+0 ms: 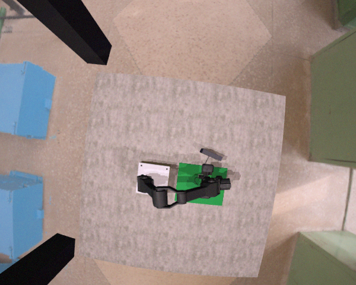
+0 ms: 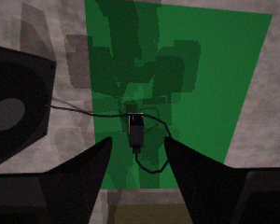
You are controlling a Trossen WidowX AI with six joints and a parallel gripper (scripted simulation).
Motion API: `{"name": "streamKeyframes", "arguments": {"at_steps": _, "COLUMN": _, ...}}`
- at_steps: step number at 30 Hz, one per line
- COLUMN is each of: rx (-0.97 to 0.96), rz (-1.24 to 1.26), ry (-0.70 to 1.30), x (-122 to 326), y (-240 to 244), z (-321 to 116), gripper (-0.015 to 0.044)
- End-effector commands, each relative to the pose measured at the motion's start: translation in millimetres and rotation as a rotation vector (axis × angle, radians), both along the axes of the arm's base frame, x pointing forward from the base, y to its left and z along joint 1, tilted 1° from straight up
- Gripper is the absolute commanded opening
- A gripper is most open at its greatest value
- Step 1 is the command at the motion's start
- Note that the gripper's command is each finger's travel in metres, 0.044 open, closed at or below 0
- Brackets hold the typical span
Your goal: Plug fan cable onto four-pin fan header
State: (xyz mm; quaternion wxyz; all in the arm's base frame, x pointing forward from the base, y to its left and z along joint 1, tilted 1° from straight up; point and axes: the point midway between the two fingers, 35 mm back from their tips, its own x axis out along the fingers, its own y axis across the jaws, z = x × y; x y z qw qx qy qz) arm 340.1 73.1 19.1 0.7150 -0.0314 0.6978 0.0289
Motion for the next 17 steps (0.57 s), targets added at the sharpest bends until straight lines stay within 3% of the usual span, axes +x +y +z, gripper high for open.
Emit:
{"name": "streamKeyframes", "arguments": {"at_steps": 1, "rx": 0.001, "rz": 0.000, "ry": -0.013, "x": 29.4, "y": -6.4, "z": 5.5, "gripper": 0.0260}}
{"name": "streamKeyframes", "arguments": {"at_steps": 10, "rx": -0.003, "rz": 0.000, "ry": -0.020, "x": 104.7, "y": -36.8, "z": 8.6, "gripper": 0.0260}}
{"name": "streamKeyframes", "arguments": {"at_steps": 17, "rx": -0.003, "rz": 0.000, "ry": -0.020, "x": 109.4, "y": -39.6, "z": 8.3, "gripper": 0.0260}}
